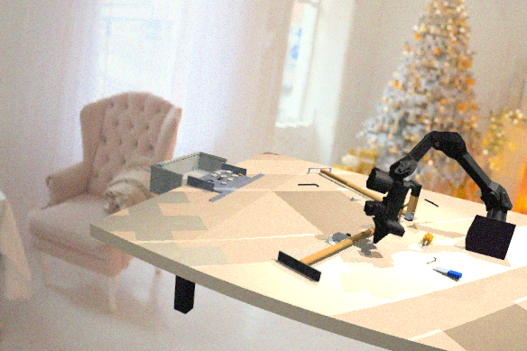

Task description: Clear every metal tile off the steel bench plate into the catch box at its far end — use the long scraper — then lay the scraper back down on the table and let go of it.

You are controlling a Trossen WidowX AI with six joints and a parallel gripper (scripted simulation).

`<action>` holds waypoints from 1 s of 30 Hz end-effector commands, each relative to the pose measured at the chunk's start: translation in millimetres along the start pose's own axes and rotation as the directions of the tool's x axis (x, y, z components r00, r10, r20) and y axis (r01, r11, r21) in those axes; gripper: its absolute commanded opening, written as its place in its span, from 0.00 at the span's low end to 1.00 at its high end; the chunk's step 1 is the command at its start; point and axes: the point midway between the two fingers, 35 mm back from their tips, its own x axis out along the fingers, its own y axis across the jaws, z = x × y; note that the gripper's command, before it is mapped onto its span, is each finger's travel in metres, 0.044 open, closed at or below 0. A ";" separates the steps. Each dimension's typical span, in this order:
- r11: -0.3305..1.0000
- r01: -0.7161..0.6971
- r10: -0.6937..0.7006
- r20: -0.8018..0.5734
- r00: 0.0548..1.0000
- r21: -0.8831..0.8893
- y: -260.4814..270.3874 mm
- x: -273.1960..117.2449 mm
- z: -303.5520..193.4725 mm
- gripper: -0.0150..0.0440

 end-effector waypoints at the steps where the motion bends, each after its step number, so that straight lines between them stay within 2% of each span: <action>1: 1.000 0.005 -0.005 -0.005 1.000 -0.006 -2.0 2.5 1.7 0.25; 30: 1.000 0.004 -0.004 -0.004 1.000 -0.005 -20.6 6.3 24.4 0.25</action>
